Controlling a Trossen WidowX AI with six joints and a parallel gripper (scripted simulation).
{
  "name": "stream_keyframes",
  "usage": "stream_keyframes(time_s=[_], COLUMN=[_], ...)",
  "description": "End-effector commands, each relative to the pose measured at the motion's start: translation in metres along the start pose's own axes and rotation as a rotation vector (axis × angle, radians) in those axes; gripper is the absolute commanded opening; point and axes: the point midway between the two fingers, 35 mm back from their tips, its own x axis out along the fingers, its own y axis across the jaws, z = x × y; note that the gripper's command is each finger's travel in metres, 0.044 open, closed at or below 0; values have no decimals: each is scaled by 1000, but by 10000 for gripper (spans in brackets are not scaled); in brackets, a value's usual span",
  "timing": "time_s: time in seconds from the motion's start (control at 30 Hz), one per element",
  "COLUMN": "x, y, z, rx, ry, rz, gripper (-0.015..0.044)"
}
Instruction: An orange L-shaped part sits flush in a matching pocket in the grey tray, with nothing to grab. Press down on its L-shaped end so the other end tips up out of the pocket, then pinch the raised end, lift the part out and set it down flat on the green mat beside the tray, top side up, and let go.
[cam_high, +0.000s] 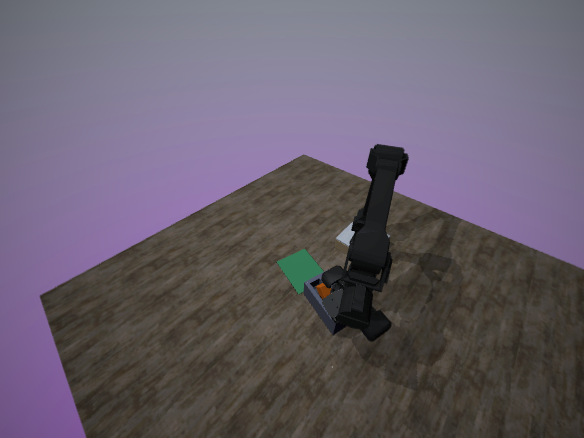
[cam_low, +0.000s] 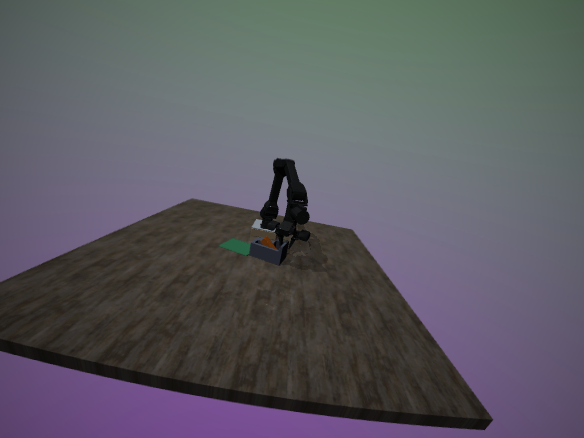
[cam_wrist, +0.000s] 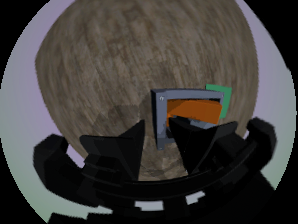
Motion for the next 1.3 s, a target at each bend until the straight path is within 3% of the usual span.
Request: stream_keyframes(time_s=[0.0,0.1,1.03,1.17,1.27], x=[-46,-73,-74,-74,-74], y=[-4,-9,-7,-14,-25], z=[3,0,1,3,6], rx=[1,1,7,-125,-349], ry=[-25,-24,-39,-40,-41], rz=[13,12,30,25,17], gripper=[180,180,180,280,280])
